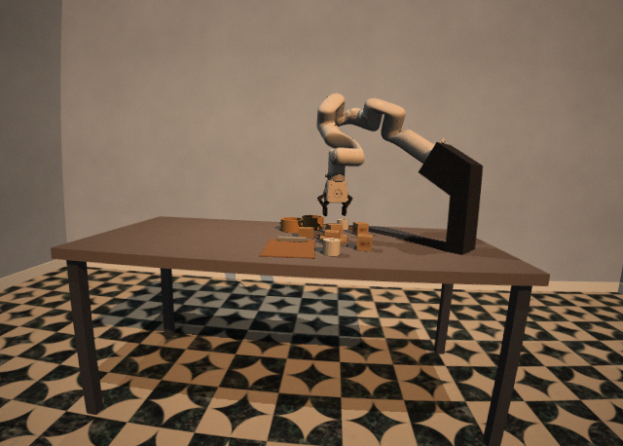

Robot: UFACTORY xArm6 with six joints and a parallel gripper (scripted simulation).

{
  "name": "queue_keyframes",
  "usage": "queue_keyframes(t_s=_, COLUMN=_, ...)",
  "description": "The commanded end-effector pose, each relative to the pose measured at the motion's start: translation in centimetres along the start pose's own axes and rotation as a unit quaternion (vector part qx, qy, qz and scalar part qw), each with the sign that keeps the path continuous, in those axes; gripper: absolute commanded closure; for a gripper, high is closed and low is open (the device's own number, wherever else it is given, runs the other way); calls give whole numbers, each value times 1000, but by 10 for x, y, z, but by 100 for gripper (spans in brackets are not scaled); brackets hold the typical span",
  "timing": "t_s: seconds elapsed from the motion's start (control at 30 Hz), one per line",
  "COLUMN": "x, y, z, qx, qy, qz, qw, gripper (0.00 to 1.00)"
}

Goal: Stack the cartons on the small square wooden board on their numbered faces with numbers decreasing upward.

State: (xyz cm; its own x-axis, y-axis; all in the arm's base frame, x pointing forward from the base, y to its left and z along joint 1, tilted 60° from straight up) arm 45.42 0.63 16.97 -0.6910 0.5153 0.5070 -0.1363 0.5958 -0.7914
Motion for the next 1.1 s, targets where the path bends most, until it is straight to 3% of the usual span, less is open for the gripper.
queue_keyframes(t_s=0.0, x=1, y=0, z=-1, qx=0, qy=-1, qz=0, qw=1000, gripper=0)
queue_keyframes(t_s=0.2, x=4, y=21, z=-16, qx=-65, qy=-1, qz=0, qw=998, gripper=0)
queue_keyframes(t_s=0.33, x=18, y=76, z=-45, qx=-193, qy=-1, qz=0, qw=981, gripper=0)
queue_keyframes(t_s=0.4, x=21, y=88, z=-49, qx=-227, qy=-1, qz=-1, qw=974, gripper=0)
queue_keyframes(t_s=1.07, x=21, y=89, z=-50, qx=-247, qy=-1, qz=0, qw=969, gripper=0)
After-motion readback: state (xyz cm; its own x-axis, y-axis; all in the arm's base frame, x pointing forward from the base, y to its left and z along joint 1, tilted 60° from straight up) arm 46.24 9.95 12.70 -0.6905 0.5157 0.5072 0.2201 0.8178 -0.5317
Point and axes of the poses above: the point where the finger pads meet when closed, its own x axis back along the fingers, its own z axis across the jaws, y = z × x, the point moved 4 cm from there along x, back along the fingers, and after that the axes turned 1 degree about x, right-handed, at the moved point
